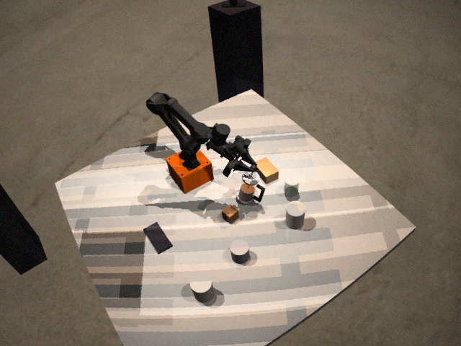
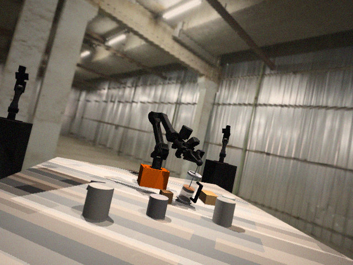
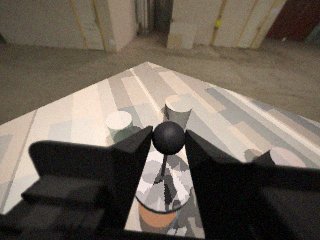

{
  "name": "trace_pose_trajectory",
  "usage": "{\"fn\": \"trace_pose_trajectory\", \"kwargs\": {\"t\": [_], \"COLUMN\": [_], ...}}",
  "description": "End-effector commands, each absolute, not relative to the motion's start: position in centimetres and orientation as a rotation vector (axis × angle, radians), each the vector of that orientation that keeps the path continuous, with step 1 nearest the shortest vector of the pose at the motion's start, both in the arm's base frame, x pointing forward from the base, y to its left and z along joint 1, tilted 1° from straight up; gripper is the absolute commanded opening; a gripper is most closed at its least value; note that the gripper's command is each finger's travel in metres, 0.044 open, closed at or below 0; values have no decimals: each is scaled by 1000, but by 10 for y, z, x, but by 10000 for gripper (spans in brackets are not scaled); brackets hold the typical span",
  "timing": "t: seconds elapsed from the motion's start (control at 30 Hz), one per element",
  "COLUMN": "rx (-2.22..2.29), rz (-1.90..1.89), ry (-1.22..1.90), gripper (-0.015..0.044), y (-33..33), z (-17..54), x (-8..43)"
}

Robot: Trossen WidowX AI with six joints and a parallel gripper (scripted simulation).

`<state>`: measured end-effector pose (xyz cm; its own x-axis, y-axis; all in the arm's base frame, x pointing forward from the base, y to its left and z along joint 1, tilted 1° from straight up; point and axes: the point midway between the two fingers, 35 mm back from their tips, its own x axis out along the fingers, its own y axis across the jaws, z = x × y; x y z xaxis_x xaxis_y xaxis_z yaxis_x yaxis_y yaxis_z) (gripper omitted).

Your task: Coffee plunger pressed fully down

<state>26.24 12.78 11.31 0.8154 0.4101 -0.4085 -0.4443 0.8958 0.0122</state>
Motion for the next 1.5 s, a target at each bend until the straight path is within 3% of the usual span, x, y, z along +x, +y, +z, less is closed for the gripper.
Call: {"fn": "trace_pose_trajectory", "kwargs": {"t": [0.0,1.47], "rx": [-101,-100], "rz": [449,449], "ry": [514,512], "gripper": [127,127], "y": [125,133], "z": [83,87], "x": [256,271]}}
